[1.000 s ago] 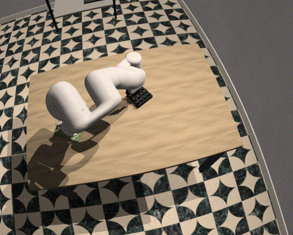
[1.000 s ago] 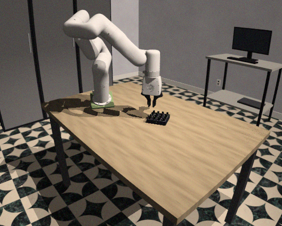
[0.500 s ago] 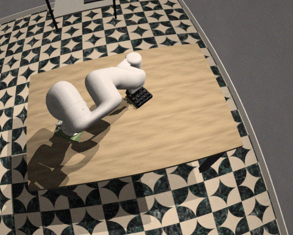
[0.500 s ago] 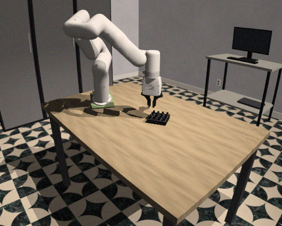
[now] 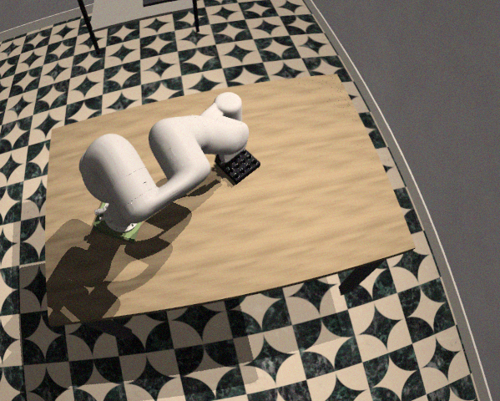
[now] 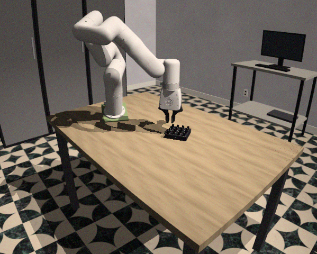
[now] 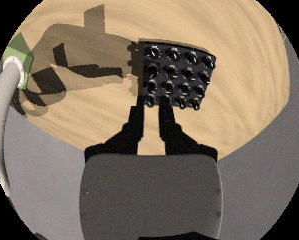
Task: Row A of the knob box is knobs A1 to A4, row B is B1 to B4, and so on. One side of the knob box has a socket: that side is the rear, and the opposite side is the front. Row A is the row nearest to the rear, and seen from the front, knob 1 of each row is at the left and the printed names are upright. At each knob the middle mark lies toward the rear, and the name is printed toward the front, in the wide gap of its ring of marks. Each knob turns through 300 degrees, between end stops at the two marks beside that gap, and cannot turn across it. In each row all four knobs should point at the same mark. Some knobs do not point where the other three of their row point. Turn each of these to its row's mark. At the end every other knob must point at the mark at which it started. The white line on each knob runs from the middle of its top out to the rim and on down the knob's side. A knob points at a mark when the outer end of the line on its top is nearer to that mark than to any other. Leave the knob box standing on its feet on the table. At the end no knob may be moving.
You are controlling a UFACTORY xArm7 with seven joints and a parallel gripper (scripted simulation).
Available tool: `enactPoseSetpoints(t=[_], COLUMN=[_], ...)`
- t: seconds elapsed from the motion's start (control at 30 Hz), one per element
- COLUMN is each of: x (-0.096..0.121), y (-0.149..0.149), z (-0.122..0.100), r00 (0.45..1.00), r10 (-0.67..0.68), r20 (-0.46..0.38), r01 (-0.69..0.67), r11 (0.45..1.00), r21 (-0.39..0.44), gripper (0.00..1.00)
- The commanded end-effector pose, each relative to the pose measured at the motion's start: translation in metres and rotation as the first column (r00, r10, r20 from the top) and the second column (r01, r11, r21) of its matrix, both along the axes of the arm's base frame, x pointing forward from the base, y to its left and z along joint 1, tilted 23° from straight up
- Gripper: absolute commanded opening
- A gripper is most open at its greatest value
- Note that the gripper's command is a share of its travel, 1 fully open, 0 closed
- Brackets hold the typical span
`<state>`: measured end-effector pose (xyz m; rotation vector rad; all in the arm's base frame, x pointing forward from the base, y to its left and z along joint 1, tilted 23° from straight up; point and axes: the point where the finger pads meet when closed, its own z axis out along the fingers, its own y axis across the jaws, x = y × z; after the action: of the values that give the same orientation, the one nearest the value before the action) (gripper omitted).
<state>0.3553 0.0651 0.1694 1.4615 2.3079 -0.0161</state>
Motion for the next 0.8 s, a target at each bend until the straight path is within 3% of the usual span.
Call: enactPoseSetpoints(t=[0.0, 0.77], x=[0.002, 0.010], y=[0.000, -0.006], z=[-0.002, -0.022], r00=[1.000, 1.000], r10=[0.001, 0.001], r20=[0.004, 0.004], r01=[-0.001, -0.001], r11=[1.000, 1.000], r21=[0.001, 0.001], gripper=[0.19, 0.19])
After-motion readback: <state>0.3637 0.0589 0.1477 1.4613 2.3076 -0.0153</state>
